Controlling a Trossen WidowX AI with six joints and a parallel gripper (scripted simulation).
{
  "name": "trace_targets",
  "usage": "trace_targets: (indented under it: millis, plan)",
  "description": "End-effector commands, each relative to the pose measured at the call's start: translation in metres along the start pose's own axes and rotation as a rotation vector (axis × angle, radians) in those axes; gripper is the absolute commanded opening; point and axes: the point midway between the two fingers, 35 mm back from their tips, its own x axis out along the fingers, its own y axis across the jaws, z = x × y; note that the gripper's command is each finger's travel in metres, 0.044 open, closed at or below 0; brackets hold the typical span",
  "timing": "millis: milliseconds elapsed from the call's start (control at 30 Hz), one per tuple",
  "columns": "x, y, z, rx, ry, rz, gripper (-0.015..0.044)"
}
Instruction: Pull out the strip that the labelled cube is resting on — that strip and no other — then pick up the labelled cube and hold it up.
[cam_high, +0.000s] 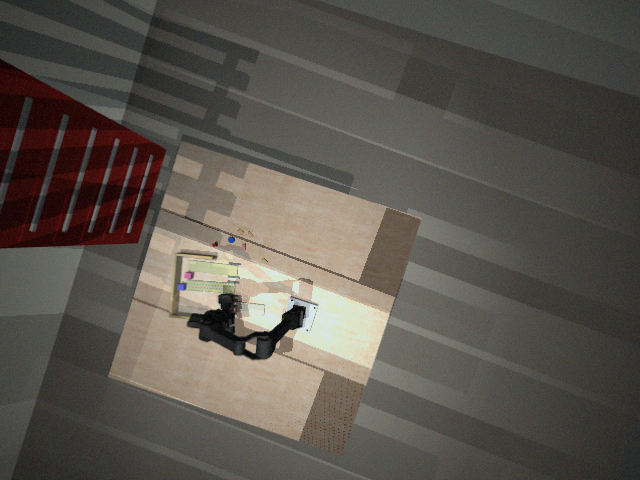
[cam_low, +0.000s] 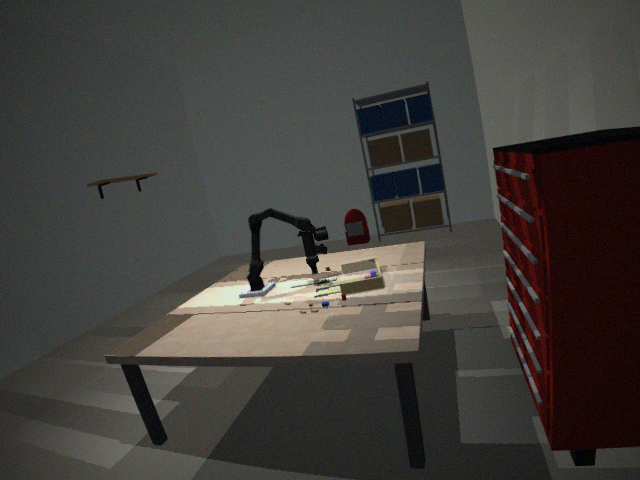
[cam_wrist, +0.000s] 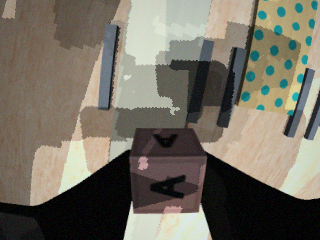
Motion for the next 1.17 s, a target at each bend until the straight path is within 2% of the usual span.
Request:
trace_targets:
  millis: [0, 167, 400, 1133]
  plan:
    - [0.002, 0.001, -0.014, -0.003, 0.004, -0.002, 0.0000]
    - [-0.001, 0.002, -0.019, -0.003, 0.005, -0.002, 0.0000]
    - [-0.033, 0.002, -0.019, -0.003, 0.005, -0.002, 0.0000]
    - [-0.034, 0.002, -0.019, -0.003, 0.005, -0.002, 0.0000]
